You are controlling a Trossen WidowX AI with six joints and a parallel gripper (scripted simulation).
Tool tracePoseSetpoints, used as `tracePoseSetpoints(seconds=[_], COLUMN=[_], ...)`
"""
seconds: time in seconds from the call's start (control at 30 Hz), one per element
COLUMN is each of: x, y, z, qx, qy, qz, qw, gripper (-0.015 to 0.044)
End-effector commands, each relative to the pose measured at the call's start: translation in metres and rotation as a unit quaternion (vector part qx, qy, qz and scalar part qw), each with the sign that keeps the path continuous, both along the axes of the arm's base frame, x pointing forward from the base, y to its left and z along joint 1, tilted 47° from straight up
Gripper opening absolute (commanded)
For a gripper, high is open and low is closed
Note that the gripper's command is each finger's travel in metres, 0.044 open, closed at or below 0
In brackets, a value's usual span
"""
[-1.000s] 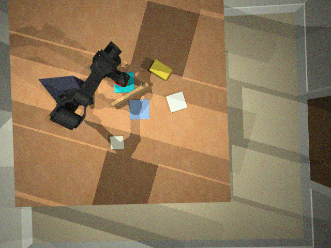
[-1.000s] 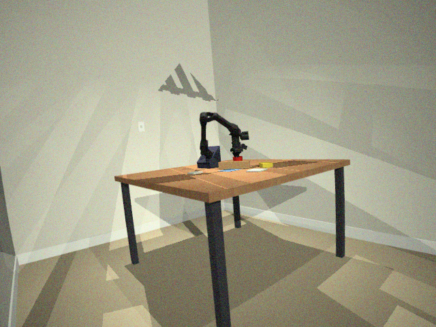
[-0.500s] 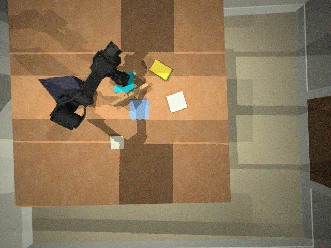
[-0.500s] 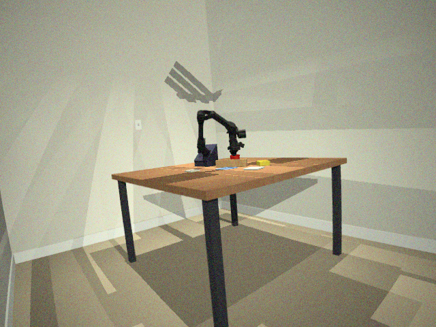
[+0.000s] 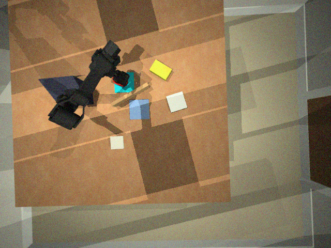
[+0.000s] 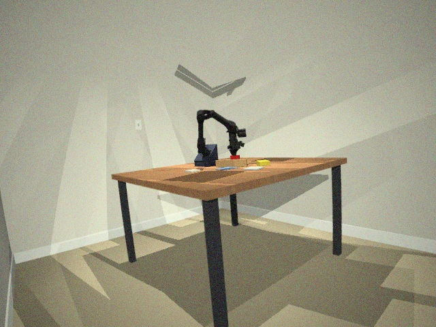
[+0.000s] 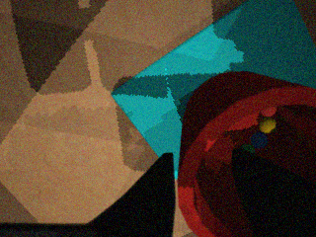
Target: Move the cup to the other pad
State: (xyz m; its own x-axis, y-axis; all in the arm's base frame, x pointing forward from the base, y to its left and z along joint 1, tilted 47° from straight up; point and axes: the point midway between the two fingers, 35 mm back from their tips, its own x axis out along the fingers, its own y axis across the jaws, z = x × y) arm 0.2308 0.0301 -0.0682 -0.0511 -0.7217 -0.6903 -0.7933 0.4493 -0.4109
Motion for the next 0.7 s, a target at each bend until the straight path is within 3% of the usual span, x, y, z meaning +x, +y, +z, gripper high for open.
tracePoseSetpoints(seconds=[0.0, 0.67], x=[0.001, 0.003], y=[0.005, 0.026], z=[0.003, 0.024], qx=[0.002, 0.001], qy=[-0.002, 0.0], qz=[-0.002, -0.001], qw=[1.0, 1.0], gripper=[0.0128, 0.0128])
